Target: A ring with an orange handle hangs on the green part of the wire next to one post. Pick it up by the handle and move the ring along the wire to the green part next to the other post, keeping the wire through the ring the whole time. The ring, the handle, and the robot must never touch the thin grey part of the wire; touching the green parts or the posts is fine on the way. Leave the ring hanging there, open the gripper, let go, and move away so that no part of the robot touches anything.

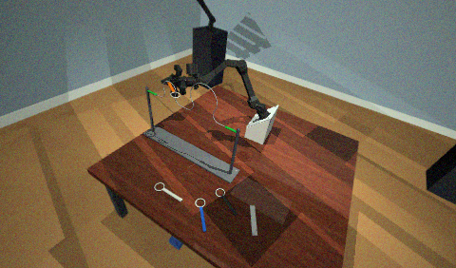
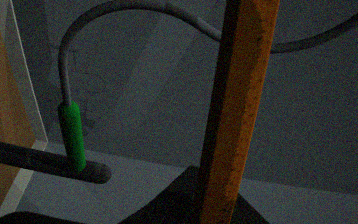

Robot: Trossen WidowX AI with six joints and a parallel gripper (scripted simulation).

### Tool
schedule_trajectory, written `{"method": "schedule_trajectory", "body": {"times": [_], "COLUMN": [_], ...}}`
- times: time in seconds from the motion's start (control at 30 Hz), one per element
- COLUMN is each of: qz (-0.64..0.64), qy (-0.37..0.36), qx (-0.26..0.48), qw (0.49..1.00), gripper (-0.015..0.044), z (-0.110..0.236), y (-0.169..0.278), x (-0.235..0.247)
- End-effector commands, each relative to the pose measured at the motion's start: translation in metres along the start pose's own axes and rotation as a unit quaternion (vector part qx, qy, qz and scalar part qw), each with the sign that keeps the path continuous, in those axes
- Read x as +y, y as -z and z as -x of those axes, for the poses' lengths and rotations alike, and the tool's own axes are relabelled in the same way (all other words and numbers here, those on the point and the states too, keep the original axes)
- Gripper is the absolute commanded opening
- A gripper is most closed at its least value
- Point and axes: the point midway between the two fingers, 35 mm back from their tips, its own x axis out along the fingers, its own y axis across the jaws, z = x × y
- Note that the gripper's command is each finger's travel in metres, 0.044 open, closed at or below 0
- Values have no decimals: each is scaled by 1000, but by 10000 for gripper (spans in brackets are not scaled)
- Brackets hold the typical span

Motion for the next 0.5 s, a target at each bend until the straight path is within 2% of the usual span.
{"method": "schedule_trajectory", "body": {"times": [0.0, 0.47], "qz": [-27, -109], "qy": [-15, -59], "qx": [-1, 6], "qw": [1000, 992], "gripper": [-150, -150], "z": [0, 5], "y": [-3, -7], "x": [15, 45]}}
